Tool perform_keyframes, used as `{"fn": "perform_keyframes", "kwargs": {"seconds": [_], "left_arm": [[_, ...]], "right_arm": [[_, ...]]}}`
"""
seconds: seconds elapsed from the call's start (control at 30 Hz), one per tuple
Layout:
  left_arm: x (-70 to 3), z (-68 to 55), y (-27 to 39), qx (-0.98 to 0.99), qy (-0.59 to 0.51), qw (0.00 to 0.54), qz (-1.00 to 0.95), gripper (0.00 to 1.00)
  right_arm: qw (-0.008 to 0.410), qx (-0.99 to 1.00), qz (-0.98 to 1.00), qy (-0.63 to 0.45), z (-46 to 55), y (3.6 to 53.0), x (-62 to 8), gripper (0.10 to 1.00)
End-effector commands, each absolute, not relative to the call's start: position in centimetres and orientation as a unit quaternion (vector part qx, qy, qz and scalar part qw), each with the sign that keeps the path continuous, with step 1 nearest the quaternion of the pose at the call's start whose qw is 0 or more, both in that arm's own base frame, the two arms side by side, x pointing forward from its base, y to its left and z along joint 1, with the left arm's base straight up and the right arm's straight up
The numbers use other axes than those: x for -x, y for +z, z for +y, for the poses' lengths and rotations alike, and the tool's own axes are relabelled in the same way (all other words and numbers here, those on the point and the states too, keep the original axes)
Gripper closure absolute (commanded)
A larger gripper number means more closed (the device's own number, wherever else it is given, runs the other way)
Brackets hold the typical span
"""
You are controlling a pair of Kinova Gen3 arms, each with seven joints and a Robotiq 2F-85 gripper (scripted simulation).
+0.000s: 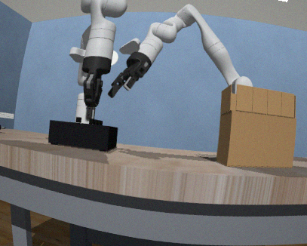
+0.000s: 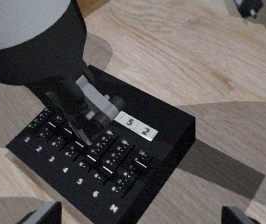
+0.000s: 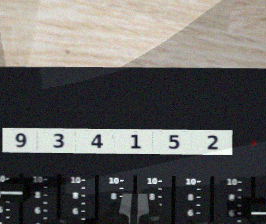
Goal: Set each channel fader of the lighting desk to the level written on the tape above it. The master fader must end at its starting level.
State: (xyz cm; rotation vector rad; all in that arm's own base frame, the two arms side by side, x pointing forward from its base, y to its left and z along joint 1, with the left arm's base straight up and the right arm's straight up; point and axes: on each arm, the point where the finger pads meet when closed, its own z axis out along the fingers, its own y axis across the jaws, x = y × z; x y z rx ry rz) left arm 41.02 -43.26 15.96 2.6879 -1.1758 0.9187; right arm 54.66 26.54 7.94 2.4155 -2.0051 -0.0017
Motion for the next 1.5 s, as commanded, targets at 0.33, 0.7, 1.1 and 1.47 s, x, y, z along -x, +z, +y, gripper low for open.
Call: {"fn": "perform_keyframes", "kwargs": {"seconds": [0.33, 0.7, 1.1, 1.47], "left_arm": [[-41.06, -43.3, 16.08, -0.874, 0.3, 0.034, -0.382, 0.001], [-41.06, -43.3, 16.08, -0.874, 0.3, 0.034, -0.382, 0.001], [-41.06, -43.3, 16.08, -0.874, 0.3, 0.034, -0.382, 0.001], [-41.06, -43.3, 16.08, -0.874, 0.3, 0.034, -0.382, 0.001]], "right_arm": [[0.0, -0.769, -0.639, 0.0, 27.03, 8.07, -54.63, 1.0], [0.0, -0.769, -0.639, 0.0, 27.27, 8.07, -54.59, 1.0], [0.0, -0.769, -0.639, 0.0, 27.41, 8.07, -54.56, 1.0], [0.0, -0.769, -0.639, 0.0, 27.43, 8.07, -54.56, 1.0]]}}
